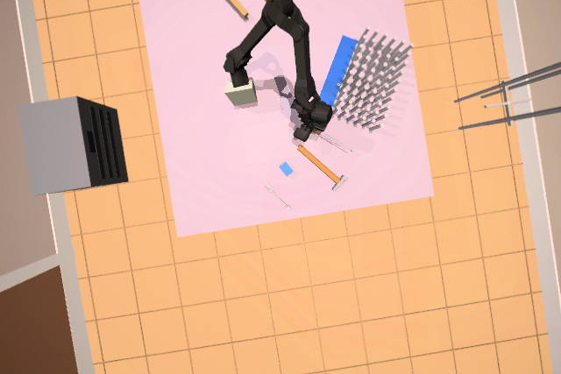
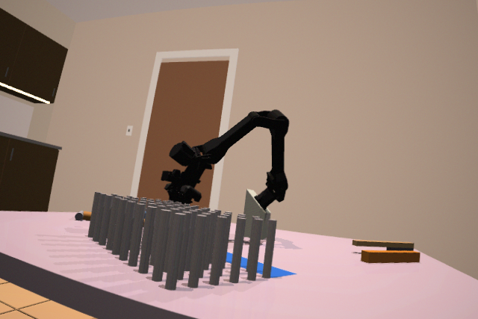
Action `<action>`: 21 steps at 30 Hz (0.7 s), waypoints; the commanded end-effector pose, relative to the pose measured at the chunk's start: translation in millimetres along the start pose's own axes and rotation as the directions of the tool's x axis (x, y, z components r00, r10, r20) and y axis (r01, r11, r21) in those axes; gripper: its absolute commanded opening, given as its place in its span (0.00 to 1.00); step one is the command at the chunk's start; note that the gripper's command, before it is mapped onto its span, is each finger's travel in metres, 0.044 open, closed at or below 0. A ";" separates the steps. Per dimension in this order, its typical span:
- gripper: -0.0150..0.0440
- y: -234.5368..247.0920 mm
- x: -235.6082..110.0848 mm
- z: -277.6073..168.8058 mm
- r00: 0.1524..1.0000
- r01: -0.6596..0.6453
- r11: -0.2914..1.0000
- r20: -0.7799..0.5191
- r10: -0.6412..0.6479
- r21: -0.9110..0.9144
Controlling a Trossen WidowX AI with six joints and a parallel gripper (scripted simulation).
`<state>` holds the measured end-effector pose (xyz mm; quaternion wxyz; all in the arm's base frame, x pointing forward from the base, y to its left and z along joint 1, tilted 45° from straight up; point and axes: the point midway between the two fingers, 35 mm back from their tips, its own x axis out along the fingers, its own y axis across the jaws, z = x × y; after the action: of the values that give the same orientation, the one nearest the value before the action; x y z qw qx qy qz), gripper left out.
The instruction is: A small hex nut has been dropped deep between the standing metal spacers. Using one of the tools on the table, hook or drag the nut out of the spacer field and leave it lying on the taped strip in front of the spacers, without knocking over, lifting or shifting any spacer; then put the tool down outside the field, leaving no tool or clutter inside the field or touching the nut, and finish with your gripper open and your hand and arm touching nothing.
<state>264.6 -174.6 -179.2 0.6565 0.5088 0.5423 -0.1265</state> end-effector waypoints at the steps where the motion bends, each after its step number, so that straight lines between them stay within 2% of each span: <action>1: 0.25 0.7 4.0 -2.0 1.000 -0.004 1.000 0.002 0.004 0.001; 21: 0.25 1.1 21.0 -14.0 1.000 -0.007 1.000 0.001 0.007 0.001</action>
<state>264.7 -157.4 -193.0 0.6564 0.5095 0.5420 -0.1255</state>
